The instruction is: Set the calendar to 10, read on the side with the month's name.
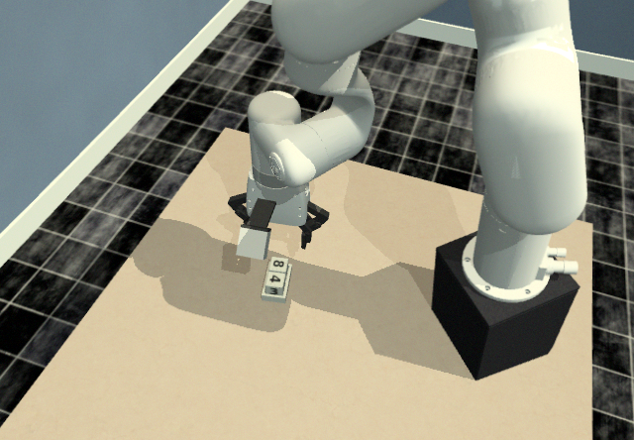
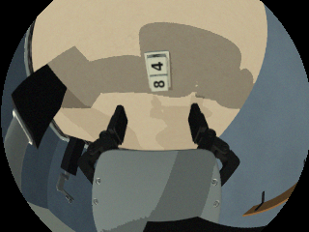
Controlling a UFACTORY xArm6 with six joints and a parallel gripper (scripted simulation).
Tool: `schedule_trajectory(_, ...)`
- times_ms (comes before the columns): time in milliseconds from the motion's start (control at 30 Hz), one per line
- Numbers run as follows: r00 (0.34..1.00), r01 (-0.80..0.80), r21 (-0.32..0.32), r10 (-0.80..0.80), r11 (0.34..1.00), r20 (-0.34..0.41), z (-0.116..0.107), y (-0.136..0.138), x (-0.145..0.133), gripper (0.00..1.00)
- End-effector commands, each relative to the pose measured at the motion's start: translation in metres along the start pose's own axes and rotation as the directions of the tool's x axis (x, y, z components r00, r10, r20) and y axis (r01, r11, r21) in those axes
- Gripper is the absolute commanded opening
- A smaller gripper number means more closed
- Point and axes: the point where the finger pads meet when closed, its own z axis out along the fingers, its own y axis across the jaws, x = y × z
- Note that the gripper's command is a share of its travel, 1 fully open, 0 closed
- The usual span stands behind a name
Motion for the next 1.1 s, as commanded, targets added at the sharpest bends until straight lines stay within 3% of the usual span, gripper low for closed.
schedule_trajectory(0, 0.998, 0.056, -0.02, -0.056, 0.998, -0.013, -0.001, 0.0022, 0.002, 1.0)
schedule_trajectory(67, 0.998, 0.059, -0.02, -0.06, 0.998, -0.012, -0.0011, 0.0022, 0.0021, 1.0)
schedule_trajectory(100, 0.998, 0.059, -0.02, -0.06, 0.998, -0.012, -0.0011, 0.0022, 0.0021, 0.49)
schedule_trajectory(1067, 0.998, 0.059, -0.02, -0.06, 0.998, -0.012, -0.0011, 0.0022, 0.0021, 0.49)
